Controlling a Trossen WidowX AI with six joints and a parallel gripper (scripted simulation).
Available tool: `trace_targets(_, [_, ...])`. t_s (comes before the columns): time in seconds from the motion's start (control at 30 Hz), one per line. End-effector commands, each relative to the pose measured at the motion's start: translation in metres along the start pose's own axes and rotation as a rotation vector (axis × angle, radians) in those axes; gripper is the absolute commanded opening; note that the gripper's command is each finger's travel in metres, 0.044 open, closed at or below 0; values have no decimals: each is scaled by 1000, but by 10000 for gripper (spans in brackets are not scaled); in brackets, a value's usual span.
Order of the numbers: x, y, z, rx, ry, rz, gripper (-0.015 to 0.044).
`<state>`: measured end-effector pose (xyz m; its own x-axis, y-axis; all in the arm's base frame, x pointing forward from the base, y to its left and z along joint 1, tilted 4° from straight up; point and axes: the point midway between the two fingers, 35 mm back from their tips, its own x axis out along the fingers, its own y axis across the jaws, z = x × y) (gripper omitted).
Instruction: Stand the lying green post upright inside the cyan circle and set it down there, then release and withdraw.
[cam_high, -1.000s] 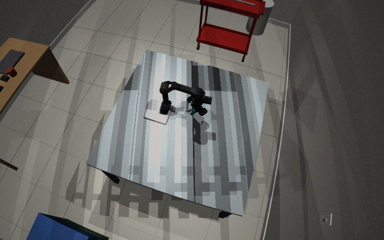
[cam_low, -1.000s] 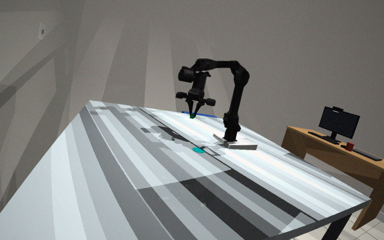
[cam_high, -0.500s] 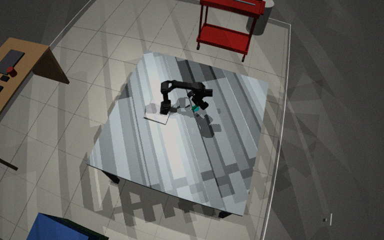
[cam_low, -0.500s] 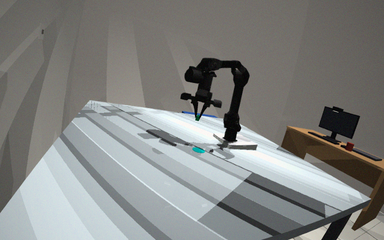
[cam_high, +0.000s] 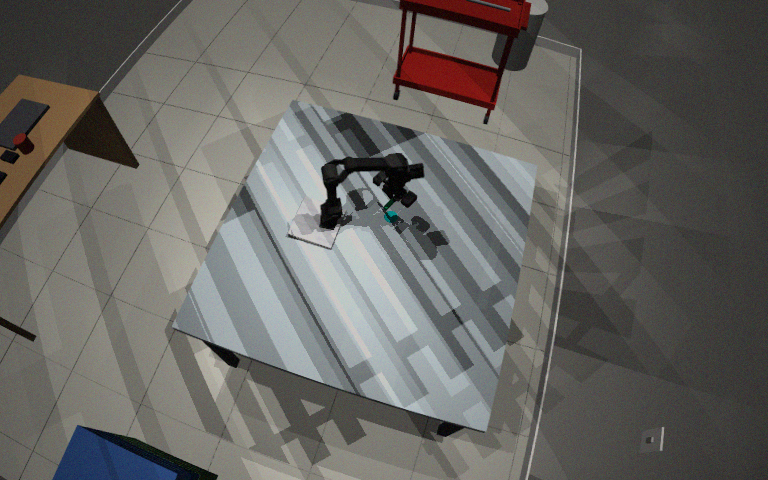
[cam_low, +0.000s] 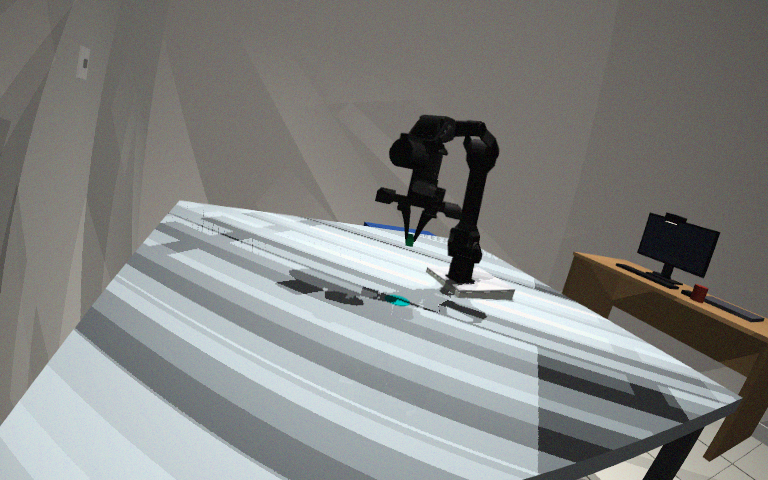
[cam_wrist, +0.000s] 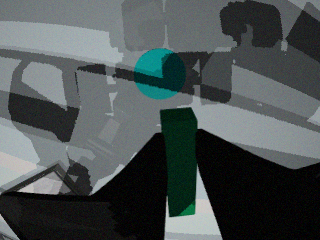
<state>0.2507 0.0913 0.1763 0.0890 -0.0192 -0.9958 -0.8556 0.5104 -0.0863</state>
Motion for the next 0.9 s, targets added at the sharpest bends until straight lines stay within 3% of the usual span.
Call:
trace_targets(0.0, [-2, 5, 5, -11, 2, -7, 23])
trace_targets(0.87, [14, -2, 14, 76, -170, 44, 23])
